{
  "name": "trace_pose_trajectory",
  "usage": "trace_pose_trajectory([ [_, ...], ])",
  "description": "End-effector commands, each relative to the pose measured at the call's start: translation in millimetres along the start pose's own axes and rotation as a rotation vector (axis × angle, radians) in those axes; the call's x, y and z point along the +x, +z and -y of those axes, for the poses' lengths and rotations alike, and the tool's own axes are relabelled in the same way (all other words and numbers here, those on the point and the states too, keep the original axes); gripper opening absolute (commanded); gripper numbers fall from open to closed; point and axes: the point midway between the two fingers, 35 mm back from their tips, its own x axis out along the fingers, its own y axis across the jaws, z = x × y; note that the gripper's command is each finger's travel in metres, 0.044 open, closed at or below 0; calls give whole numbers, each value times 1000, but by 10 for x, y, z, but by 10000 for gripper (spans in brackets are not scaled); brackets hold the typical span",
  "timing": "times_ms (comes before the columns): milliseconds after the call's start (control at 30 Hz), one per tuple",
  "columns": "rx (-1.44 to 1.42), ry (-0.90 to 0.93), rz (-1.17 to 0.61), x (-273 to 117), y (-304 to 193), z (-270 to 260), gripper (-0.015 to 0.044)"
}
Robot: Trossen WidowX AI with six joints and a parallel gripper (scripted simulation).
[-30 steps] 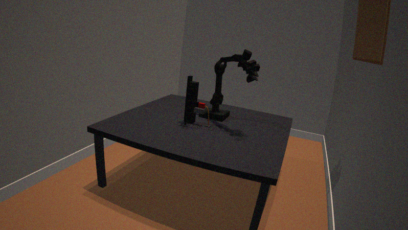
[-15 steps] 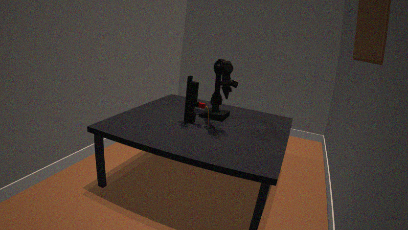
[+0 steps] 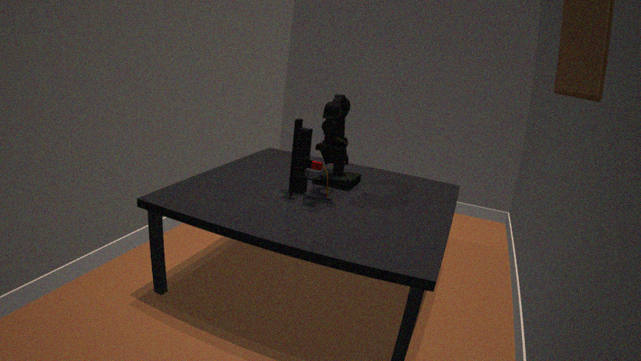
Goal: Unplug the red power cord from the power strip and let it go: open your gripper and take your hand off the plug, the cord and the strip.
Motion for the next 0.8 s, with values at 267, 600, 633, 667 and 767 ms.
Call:
trace_pose_trajectory([
  [267, 0, 31, -13, 45, -84, -24, 160],
  [600, 0, 31, -14, 43, -248, -26, 160],
  [633, 0, 31, -14, 43, -265, -27, 160],
  [667, 0, 31, -14, 42, -281, -28, 160],
  [767, 0, 31, -15, 42, -330, -31, 160],
])
